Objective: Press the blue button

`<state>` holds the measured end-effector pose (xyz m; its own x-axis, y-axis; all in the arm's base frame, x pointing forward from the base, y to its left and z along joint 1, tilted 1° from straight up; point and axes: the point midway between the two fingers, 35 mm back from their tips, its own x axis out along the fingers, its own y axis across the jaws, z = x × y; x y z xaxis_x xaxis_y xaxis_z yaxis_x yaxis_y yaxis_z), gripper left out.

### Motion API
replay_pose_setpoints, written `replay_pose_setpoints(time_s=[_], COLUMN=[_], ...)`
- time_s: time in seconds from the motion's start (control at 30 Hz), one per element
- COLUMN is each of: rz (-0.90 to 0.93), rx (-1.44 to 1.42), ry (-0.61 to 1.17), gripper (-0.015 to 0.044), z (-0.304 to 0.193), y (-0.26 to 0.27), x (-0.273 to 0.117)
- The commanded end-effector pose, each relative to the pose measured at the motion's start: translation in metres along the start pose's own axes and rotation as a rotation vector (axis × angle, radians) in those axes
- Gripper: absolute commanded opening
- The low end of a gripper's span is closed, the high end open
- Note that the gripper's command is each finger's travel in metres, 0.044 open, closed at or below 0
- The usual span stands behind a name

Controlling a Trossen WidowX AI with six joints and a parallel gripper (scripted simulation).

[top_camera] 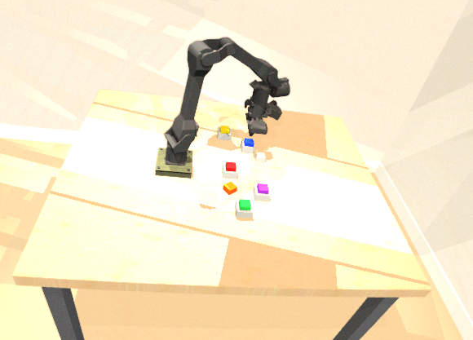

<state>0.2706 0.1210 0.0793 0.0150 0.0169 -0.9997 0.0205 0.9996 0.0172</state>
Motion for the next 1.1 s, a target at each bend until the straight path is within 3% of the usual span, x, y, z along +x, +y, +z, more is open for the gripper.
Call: replay_pose_setpoints(time_s=[0.0,1.07], rz=[-0.004,-0.004], rx=[0.006,0.006], ry=[-0.002,-0.002], gripper=[0.002,0.002], z=[0.001,0.0], y=[0.0,-0.001], x=[0.001,0.033])
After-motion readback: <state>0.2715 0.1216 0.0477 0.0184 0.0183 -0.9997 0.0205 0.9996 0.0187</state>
